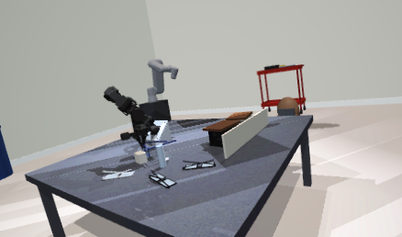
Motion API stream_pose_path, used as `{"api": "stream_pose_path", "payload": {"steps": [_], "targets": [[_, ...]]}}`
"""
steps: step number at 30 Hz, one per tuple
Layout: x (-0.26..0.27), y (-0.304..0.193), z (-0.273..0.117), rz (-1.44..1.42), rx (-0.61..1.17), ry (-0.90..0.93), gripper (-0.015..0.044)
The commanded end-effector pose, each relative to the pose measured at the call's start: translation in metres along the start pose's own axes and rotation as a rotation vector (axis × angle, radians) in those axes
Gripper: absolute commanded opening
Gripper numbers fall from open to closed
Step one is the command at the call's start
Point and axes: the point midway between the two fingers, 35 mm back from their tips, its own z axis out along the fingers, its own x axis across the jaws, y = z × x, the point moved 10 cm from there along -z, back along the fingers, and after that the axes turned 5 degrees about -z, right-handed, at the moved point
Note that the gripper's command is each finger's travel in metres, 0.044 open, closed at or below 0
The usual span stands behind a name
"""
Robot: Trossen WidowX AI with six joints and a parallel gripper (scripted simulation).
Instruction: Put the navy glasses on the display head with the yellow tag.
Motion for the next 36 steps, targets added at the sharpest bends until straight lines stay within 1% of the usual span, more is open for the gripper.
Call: {"api": "stream_pose_path", "payload": {"steps": [1, 11, 36], "targets": [[0.0005, -0.0038, 0.001, -0.008, 0.004, 0.003, 0.0], [0.0001, -0.0088, 0.001, -0.008, 0.004, 0.003, 0.0], [-0.0004, -0.0024, 0.001, -0.008, 0.004, 0.003, 0.0]]}}
